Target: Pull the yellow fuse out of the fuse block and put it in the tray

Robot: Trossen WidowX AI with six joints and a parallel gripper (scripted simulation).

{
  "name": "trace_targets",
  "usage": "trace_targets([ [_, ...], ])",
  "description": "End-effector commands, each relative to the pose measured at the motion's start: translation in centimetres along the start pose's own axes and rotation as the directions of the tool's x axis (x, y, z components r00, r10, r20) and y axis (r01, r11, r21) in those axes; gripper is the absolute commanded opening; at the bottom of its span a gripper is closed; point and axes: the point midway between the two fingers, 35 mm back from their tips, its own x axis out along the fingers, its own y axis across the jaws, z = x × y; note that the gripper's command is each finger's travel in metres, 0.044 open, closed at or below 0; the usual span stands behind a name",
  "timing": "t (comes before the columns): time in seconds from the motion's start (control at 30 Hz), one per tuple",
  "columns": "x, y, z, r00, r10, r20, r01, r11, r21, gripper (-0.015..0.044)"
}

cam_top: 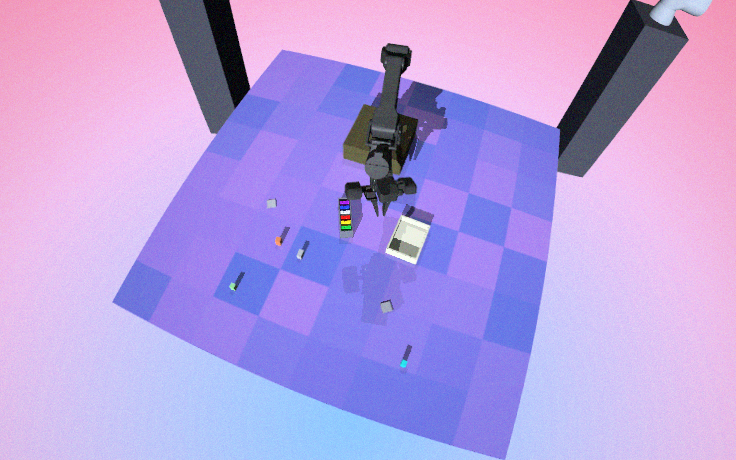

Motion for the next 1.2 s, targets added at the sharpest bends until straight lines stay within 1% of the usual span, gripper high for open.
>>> trace_targets([
  [0.0,3.7,-4.9,-4.3,0.956,-0.016,-0.291,0.237,0.623,0.745,0.0066],
  [0.1,4.4,-5.8,-5.4,0.936,-0.007,-0.352,0.316,0.459,0.830,0.0066],
  [0.2,5.1,-6.7,-6.7,0.911,0.006,-0.412,0.394,0.277,0.877,0.0066],
  [0.37,5.9,-8.0,-8.9,0.866,0.034,-0.499,0.500,-0.026,0.865,0.0066],
  [0.4,6.0,-8.2,-9.2,0.859,0.039,-0.511,0.513,-0.069,0.856,0.0066],
  [1.17,6.1,-8.6,-9.8,0.857,0.040,-0.514,0.516,-0.079,0.853,0.0066],
])
